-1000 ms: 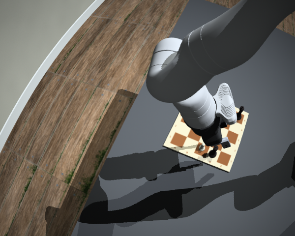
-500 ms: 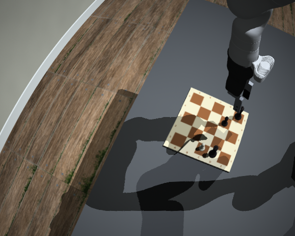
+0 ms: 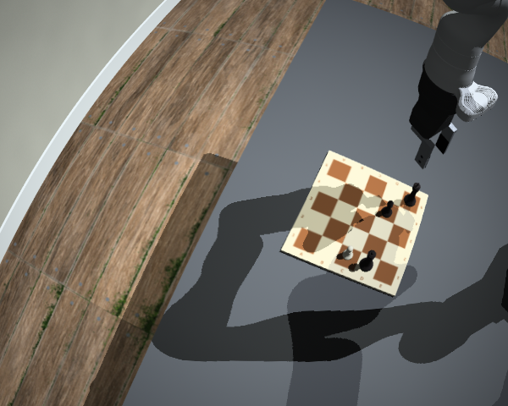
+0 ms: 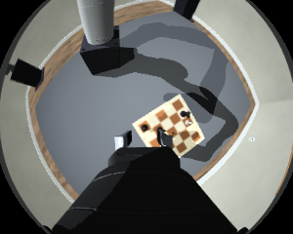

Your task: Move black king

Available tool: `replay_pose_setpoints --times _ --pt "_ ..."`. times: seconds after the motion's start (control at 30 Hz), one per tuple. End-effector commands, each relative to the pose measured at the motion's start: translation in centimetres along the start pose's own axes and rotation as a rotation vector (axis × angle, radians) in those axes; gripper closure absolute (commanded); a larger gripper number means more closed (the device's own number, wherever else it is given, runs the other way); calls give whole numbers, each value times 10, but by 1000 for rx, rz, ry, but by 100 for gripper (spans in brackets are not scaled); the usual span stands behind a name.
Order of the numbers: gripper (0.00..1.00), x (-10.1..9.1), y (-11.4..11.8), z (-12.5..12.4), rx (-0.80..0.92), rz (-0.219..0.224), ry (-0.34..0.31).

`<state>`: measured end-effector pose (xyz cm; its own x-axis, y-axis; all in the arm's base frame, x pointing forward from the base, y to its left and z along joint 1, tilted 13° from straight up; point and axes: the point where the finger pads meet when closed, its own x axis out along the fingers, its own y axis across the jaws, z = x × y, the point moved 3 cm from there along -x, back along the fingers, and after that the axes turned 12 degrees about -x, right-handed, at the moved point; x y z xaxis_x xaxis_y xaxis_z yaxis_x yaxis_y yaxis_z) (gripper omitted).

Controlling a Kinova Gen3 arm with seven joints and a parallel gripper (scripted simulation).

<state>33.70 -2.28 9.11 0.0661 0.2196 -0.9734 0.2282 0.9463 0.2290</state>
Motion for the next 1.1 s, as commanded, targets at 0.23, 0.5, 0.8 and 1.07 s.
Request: replay_pose_setpoints --times 0.23,0.5,0.8,1.07 --pt "0 -1 -1 1 3 1 -4" --pt "0 -1 -1 0 1 1 -4" --pt "0 1 -2 -2 -70 -3 1" --pt "0 8 -7 -8 -322 -11 14"
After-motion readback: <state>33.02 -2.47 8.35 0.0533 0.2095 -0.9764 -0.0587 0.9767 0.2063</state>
